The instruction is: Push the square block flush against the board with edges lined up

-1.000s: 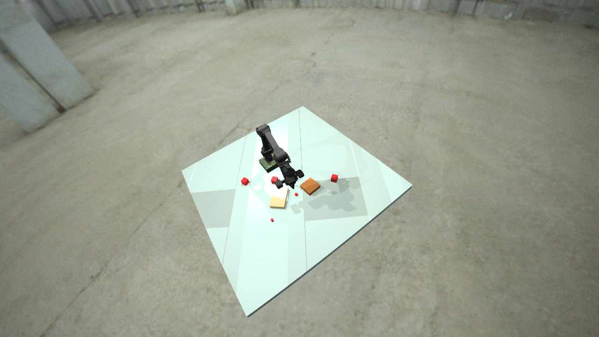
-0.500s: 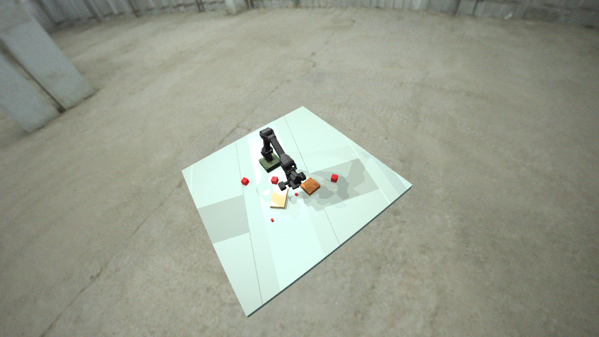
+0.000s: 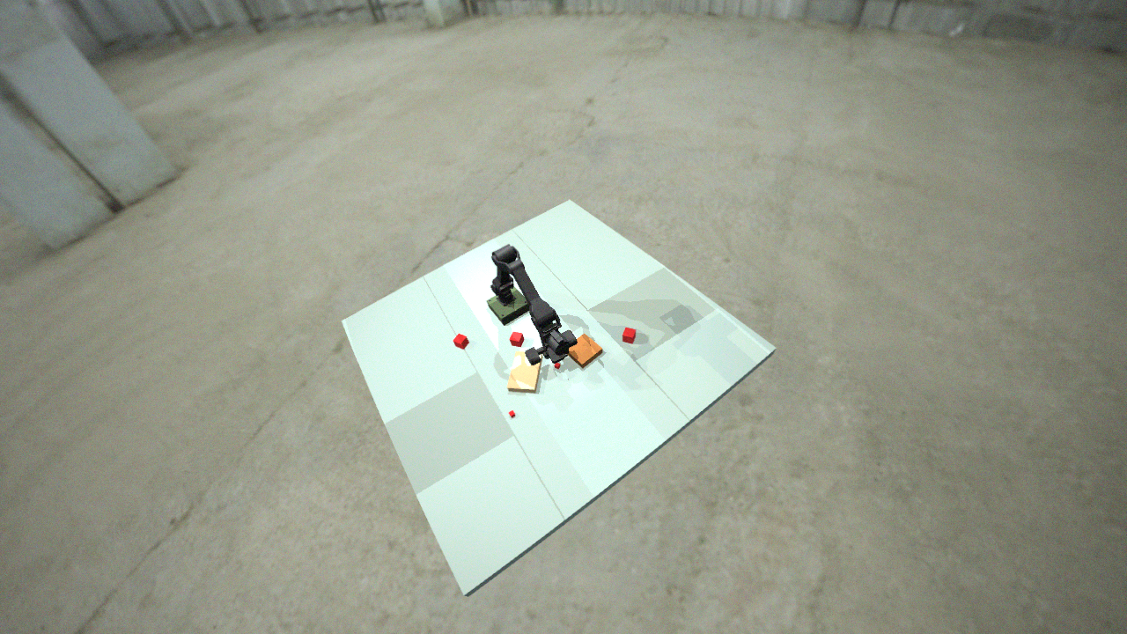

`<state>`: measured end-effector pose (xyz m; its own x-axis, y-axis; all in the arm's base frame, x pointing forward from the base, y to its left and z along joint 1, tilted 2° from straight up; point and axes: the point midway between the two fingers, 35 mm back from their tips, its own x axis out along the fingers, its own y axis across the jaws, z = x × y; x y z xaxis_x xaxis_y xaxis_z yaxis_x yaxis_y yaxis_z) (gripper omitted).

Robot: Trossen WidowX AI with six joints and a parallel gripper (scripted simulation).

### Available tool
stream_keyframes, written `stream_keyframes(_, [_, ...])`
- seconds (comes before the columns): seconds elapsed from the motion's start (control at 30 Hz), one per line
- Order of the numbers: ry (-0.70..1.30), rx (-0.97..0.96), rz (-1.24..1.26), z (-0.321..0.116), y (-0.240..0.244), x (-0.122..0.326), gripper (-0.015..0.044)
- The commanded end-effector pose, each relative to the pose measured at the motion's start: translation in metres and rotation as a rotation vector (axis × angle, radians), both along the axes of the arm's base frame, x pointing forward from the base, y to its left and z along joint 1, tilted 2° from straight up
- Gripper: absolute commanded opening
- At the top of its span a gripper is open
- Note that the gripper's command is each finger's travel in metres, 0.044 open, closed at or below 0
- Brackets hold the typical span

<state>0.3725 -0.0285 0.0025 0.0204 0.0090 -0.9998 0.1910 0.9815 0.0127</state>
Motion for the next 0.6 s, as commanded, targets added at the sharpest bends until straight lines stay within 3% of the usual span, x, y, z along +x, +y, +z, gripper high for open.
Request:
stream_keyframes(0.0, [0.006,-0.003,-0.003,-0.001,-0.002,0.004,0.0])
stream_keyframes(0.57, [0.004,-0.003,-0.003,0.001,-0.006,0.028,0.0])
